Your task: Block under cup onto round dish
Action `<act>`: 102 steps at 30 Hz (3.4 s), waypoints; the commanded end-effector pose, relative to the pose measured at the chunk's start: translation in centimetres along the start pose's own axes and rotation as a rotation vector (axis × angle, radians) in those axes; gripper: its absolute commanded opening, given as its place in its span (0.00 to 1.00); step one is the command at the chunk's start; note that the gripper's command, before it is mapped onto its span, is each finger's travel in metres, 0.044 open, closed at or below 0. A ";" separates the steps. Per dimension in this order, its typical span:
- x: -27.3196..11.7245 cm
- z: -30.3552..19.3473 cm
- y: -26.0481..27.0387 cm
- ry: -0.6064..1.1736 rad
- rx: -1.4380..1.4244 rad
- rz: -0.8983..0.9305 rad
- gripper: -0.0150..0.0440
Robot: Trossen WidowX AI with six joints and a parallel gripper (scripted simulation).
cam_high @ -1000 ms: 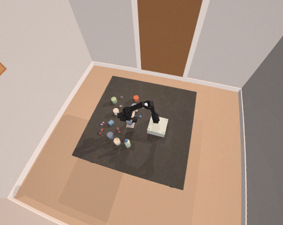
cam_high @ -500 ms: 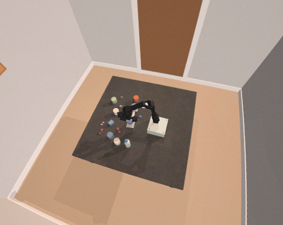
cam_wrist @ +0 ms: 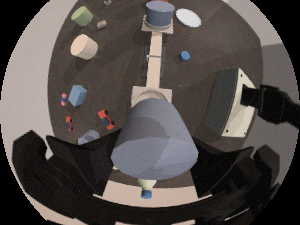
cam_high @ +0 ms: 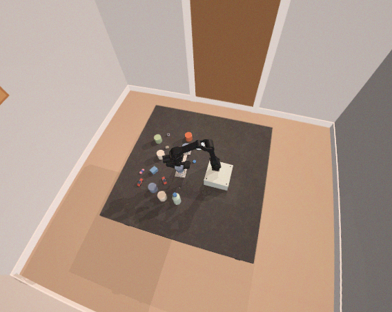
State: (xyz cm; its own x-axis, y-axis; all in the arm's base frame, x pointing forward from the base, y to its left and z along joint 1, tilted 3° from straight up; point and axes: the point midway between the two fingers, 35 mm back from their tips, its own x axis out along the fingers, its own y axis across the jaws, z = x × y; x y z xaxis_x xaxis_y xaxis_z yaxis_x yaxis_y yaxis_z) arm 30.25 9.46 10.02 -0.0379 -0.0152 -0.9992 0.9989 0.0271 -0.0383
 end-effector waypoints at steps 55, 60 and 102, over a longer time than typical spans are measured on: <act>7.5 -10.7 -3.3 0.018 0.002 0.008 0.25; 9.0 -12.6 -4.6 0.021 0.003 0.007 0.25; 14.3 -12.7 -4.4 0.019 -0.002 0.013 0.65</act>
State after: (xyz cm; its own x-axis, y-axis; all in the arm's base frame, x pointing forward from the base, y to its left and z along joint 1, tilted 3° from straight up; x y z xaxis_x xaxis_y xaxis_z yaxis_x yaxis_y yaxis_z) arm 25.00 21.86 -4.34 -0.0246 0.0057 -0.9997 0.9993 0.0293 -0.0244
